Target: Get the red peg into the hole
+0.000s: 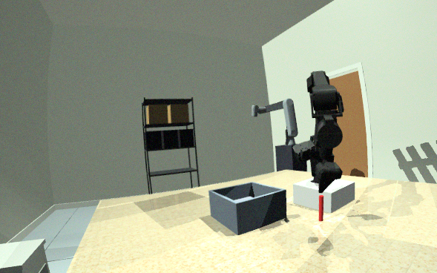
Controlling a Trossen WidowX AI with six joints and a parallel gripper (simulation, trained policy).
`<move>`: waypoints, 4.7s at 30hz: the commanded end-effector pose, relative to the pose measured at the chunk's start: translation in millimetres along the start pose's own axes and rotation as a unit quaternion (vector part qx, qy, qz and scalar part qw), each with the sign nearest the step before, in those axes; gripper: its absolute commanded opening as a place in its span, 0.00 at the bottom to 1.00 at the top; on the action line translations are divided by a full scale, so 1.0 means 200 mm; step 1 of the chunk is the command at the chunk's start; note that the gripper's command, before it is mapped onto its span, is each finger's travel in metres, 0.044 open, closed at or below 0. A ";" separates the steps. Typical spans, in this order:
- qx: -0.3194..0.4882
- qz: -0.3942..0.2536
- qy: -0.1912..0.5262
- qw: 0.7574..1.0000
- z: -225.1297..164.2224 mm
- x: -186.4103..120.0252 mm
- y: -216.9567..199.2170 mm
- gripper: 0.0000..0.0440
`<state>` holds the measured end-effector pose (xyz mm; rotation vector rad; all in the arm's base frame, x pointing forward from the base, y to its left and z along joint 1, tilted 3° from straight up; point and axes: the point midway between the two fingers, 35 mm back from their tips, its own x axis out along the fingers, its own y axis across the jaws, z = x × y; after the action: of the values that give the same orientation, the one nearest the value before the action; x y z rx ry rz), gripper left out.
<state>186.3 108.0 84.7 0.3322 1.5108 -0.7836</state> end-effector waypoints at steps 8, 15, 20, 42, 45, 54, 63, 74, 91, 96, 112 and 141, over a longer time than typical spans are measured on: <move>-0.009 -0.001 -0.010 1.000 -0.05 0.22 0.05 1.00; -0.012 0.012 -0.022 1.000 -0.06 0.37 0.09 1.00; -0.017 0.013 -0.021 1.000 -0.07 0.45 0.10 0.88; -0.017 -0.038 -0.030 0.999 -0.01 0.43 0.04 0.00; -0.016 -0.041 -0.039 0.998 0.02 0.37 0.02 0.00; -0.002 -0.042 -0.064 0.997 0.12 0.19 -0.03 0.00; 0.045 -0.033 -0.082 0.995 0.27 0.05 -0.06 0.00; 0.109 -0.018 -0.093 0.990 0.51 -0.01 -0.10 0.00; 0.159 0.000 -0.085 0.984 0.89 0.07 -0.19 0.00; 0.159 0.008 -0.077 0.984 0.99 0.12 -0.21 0.00; 0.111 0.043 -0.048 0.992 1.18 0.35 -0.21 0.10; 0.032 0.060 0.023 0.997 1.28 0.28 -0.15 0.30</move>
<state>354.4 -94.5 59.7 0.4910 1.4736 -0.7440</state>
